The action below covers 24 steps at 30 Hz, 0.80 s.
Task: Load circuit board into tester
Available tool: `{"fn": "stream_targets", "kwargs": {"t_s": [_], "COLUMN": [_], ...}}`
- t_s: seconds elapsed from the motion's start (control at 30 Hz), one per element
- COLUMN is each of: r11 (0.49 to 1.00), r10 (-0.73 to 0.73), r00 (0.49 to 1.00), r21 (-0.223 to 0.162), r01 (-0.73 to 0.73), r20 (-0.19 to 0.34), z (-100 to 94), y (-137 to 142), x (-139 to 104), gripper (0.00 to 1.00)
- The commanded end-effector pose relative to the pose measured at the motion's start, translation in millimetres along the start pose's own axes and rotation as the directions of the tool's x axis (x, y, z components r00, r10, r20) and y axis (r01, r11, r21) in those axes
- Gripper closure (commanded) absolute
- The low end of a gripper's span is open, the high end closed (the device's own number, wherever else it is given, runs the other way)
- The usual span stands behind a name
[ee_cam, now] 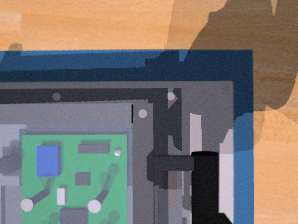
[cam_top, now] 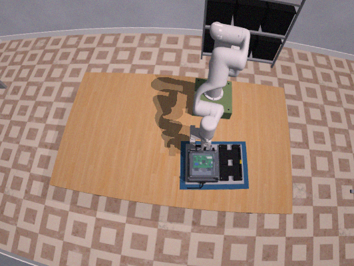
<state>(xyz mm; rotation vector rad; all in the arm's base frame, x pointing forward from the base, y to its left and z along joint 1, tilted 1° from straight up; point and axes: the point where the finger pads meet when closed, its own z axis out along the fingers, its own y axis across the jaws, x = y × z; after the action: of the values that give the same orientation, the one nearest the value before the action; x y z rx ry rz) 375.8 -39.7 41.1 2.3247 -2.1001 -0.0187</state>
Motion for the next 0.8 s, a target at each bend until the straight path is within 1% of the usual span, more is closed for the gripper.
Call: {"fn": "stream_targets", "kwargs": {"t_s": [0.0,0.77], "r11": [1.0,1.0], "r10": [0.0,0.0], "r00": [1.0,1.0], "r21": [0.003,0.003], "r01": [0.0,0.0], "r20": [-0.001,-0.001], "z": [-0.4,2.6], "y": [-1.2,-1.2], "x": [0.3,0.3], "gripper": [1.0,1.0]}}
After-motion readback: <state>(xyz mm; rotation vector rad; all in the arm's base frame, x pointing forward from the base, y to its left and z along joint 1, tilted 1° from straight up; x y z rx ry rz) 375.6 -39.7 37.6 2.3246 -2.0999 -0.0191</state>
